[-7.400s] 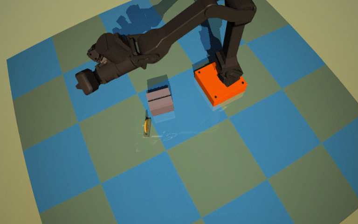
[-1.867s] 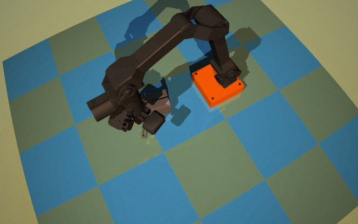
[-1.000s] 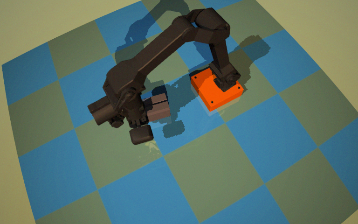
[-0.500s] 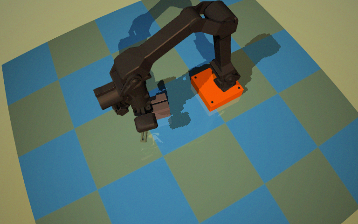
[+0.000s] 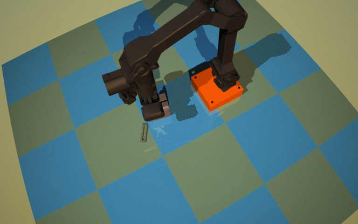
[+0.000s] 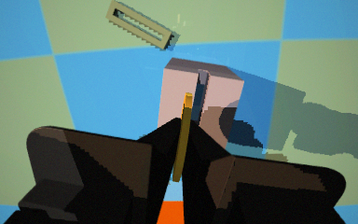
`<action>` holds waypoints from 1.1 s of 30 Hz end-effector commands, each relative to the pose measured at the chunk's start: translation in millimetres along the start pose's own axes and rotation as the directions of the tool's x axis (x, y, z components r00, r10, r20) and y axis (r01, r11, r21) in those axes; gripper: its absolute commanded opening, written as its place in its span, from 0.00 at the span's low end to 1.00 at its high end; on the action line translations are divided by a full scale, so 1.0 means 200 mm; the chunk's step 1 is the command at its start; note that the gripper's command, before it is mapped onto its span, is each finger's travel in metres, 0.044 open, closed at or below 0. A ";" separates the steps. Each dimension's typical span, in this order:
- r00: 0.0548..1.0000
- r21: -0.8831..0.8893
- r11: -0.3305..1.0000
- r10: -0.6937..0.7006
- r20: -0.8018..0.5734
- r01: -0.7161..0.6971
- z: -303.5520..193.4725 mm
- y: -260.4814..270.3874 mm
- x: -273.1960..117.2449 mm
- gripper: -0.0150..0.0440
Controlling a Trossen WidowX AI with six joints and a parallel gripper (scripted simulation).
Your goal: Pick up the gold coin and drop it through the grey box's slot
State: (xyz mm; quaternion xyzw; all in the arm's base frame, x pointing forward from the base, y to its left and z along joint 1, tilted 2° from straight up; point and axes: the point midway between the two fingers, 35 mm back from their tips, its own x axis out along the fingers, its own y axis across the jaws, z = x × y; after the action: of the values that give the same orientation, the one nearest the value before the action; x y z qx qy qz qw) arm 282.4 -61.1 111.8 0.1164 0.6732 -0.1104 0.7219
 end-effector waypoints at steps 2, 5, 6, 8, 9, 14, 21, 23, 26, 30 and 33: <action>1.000 -0.002 1.000 0.004 -0.004 -0.004 -0.05 -0.04 0.01 0.25; 1.000 -0.002 1.000 0.003 -0.004 -0.003 -0.07 -0.06 0.01 0.25; 1.000 -0.002 1.000 0.003 -0.004 -0.003 -0.08 -0.06 0.01 0.25; 1.000 0.000 1.000 0.001 -0.003 -0.001 -0.07 -0.05 0.01 0.25; 1.000 0.001 1.000 0.000 -0.003 0.000 -0.06 -0.05 0.01 0.25; 1.000 0.001 1.000 -0.001 -0.002 0.001 -0.06 -0.05 0.01 0.25; 1.000 0.001 1.000 -0.001 -0.002 0.001 -0.06 -0.05 0.01 0.25; 1.000 0.000 1.000 -0.001 -0.002 0.001 -0.07 -0.05 0.01 0.25; 1.000 -0.003 1.000 -0.001 -0.002 0.001 -0.07 -0.06 0.02 0.25; 1.000 -0.009 1.000 -0.001 -0.003 0.001 -0.08 -0.06 0.02 0.25; 1.000 -0.008 1.000 -0.001 -0.002 0.001 -0.08 -0.06 0.02 0.26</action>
State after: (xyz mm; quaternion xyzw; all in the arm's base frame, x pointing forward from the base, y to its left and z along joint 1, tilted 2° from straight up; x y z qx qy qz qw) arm 264.7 -67.1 107.2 0.1144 0.6735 -0.1090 0.7221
